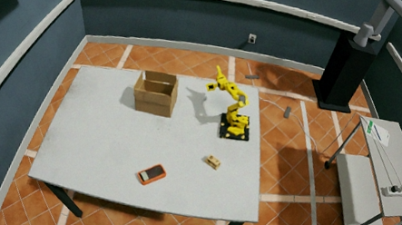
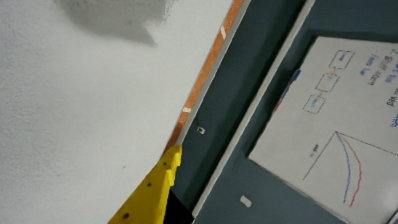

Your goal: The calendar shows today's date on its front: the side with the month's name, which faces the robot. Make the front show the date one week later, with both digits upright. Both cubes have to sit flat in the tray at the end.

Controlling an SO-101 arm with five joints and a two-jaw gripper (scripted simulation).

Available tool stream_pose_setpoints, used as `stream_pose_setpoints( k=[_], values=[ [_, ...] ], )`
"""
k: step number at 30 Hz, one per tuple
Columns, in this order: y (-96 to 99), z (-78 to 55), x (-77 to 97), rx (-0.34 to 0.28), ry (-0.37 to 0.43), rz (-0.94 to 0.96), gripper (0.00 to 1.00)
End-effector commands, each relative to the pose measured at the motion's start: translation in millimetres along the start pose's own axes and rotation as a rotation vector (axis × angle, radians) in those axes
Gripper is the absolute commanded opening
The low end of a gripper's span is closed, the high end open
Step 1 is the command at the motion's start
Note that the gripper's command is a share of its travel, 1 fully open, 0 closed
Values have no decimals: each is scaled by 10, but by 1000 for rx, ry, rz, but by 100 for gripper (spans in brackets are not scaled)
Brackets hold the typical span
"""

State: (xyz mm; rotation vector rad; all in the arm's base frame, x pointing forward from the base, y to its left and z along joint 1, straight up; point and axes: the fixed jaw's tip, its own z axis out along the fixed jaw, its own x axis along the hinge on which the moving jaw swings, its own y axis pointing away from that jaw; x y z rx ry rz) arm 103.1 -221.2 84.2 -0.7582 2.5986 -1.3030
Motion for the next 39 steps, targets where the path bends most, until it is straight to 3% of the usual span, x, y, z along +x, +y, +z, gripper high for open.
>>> stream_pose_setpoints(
  k=[1,25,34,39],
  values=[
    [-6,-5,0,3,0,1,100],
    [-7,-5,-35,1,-12,-14,100],
    [-6,-8,-201,-7,-67,-85,98],
    [8,-28,-429,-16,-144,-186,95]
  ],
)
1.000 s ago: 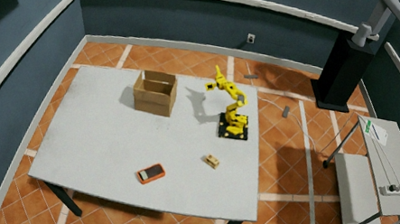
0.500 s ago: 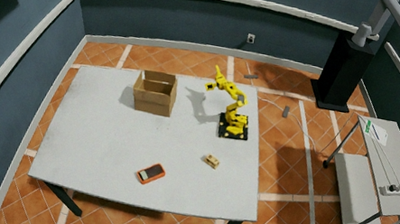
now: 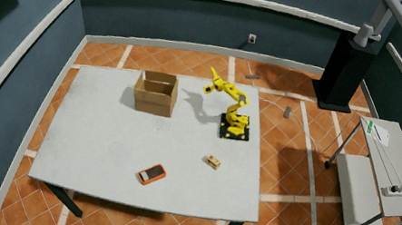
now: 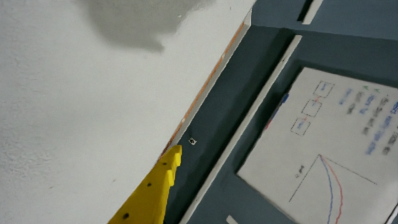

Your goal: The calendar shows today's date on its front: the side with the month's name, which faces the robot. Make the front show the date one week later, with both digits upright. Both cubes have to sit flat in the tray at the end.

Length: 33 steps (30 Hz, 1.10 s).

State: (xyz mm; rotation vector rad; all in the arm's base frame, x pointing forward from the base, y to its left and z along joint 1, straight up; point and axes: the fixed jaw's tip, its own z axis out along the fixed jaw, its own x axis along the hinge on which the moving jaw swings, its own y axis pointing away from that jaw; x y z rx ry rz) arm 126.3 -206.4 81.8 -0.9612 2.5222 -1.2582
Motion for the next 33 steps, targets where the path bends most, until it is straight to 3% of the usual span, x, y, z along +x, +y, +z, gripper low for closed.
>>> stream_pose_setpoints(
  k=[1,10,12,13,24,27,29,30,33],
  values=[
    [-17,-4,-210,-11,-72,-94,94],
    [37,-115,-879,-19,-296,-407,85],
    [37,-115,-879,-19,-296,-407,85],
    [53,-141,-965,-18,-326,-451,84],
    [370,-567,-1735,31,-628,-921,69],
    [491,-713,-1886,55,-705,-1049,65],
    [491,-713,-1886,55,-705,-1049,65],
    [596,-843,-2029,73,-774,-1163,64],
    [687,-944,-2076,96,-818,-1246,59]
  ],
)
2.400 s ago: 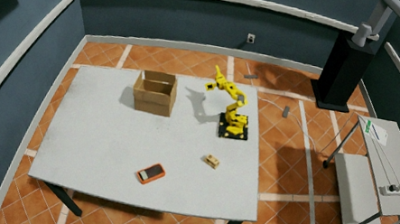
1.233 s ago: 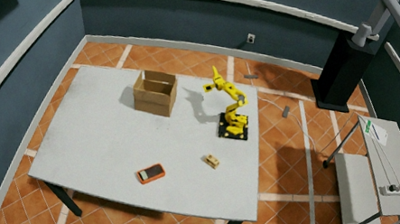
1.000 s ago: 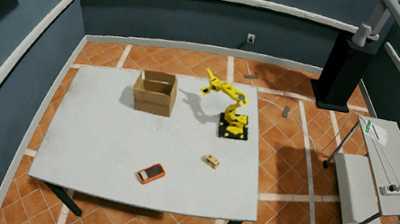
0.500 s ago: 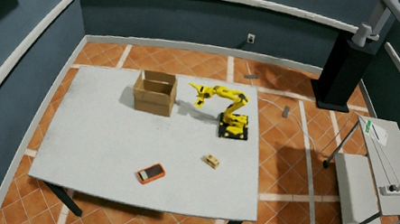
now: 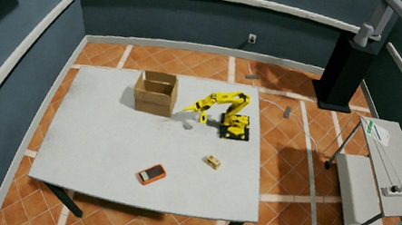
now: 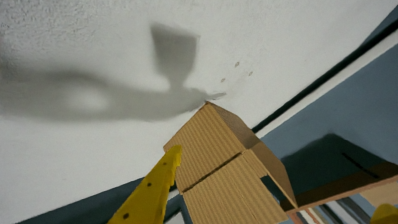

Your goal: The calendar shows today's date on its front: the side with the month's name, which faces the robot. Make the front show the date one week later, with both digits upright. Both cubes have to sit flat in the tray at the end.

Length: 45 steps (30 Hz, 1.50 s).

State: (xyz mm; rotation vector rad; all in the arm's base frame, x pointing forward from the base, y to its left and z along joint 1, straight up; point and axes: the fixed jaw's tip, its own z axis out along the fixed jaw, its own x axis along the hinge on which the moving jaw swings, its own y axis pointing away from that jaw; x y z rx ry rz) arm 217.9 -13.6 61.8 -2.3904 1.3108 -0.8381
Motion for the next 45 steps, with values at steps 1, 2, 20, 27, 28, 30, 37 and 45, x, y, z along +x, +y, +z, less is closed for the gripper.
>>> stream_pose_setpoints(
  k=[1,2,20,27,28,30,37,45],
  values=[
    [-162,-18,-301,26,-99,-182,58],
    [-187,-28,-376,33,-121,-228,56],
    [-280,-376,-1538,174,-439,-993,38],
    [-197,-608,-1985,251,-554,-1318,33],
    [-181,-644,-2047,261,-570,-1364,32],
    [-181,-644,-2047,261,-570,-1364,32],
    [-98,-788,-2276,301,-629,-1544,30],
    [-83,-804,-2295,306,-634,-1563,30]
  ],
)
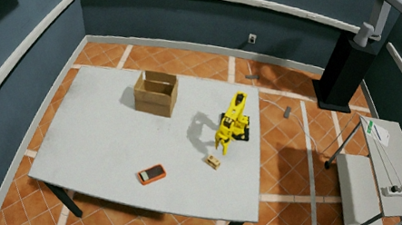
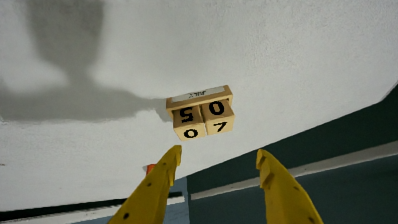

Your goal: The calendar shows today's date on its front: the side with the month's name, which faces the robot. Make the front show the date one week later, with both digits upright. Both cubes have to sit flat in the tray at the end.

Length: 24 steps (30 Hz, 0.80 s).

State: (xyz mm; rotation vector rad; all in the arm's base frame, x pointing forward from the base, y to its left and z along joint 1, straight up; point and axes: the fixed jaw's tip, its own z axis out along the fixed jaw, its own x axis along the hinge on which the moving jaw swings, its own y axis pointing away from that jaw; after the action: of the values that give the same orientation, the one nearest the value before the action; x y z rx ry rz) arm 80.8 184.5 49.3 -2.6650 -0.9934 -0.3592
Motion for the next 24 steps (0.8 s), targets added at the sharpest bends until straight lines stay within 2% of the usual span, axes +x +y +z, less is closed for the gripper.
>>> stream_pose_setpoints(
  k=[1,24],
  values=[
    [-21,4,-14,-1,-14,-21,30],
    [-38,14,-30,-5,-30,-41,30]
  ],
)
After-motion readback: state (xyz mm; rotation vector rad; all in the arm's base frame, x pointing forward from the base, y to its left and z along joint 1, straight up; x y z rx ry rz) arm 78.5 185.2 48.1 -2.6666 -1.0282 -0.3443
